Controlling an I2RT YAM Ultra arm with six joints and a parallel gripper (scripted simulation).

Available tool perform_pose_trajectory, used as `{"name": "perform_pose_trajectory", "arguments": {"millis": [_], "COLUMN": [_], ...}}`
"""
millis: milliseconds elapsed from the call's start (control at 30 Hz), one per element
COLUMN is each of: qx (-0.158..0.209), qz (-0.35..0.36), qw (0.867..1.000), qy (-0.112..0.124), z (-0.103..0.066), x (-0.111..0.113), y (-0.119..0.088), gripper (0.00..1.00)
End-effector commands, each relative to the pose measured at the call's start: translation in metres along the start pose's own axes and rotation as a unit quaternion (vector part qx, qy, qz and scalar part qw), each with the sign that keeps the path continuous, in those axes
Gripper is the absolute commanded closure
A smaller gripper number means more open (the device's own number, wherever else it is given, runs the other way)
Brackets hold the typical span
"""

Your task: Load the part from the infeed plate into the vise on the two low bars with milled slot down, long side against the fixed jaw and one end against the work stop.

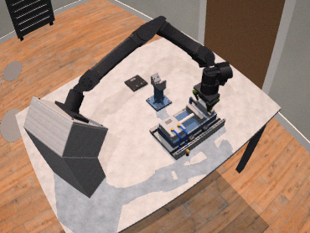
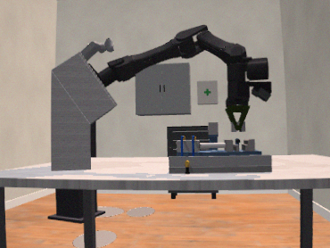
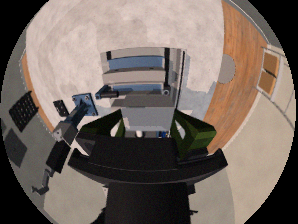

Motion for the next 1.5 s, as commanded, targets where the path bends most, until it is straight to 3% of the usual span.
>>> {"name": "perform_pose_trajectory", "arguments": {"millis": [0,1467], "qx": [-0.016,-0.020], "qz": [-0.008,-0.019], "qw": [1.000,0.999], "qy": [-0.017,-0.019], "z": [-0.021,-0.029], "x": [-0.001,0.003], "y": [0.010,0.021], "gripper": [1.00,1.00]}}
Point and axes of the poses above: the point where the finger pads meet when closed, its own z axis out along the fingers, its own x axis across the jaws, y = z × x, the point moved 2 cm from there along -z, back along the fingers, and after that the axes turned 10 degrees about -z, right-handed, at the moved point
